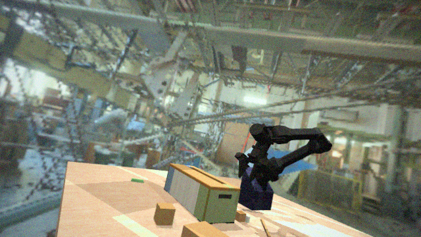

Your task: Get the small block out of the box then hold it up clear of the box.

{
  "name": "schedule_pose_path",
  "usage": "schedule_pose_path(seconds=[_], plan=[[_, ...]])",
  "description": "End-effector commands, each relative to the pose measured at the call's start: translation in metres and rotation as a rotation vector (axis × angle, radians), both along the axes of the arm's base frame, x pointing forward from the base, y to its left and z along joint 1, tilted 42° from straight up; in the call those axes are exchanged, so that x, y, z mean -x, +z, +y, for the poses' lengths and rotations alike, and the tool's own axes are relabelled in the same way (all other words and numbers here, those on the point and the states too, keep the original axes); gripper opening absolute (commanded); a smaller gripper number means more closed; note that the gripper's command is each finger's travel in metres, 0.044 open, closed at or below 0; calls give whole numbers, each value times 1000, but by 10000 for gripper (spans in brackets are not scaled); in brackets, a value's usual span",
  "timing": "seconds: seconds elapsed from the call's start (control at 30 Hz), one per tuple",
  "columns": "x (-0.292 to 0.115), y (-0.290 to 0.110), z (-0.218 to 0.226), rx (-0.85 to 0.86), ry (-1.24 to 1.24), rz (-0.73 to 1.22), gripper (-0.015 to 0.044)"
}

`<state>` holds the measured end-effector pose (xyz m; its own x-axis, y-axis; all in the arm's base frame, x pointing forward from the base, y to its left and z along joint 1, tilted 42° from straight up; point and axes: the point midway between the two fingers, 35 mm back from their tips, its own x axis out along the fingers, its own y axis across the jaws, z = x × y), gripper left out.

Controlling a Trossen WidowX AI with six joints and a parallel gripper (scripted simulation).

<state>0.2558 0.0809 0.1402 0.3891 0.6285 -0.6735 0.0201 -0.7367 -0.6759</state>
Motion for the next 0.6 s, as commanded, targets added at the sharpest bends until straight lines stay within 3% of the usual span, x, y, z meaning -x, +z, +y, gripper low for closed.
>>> schedule_pose_path(seconds=[0.0, 0.17, 0.57], plan=[[-2, -25, 20, 11, 9, 6, 285], [3, -67, 60, -1, 6, 2, 285], [3, -71, 64, -1, 6, 2, 285]])
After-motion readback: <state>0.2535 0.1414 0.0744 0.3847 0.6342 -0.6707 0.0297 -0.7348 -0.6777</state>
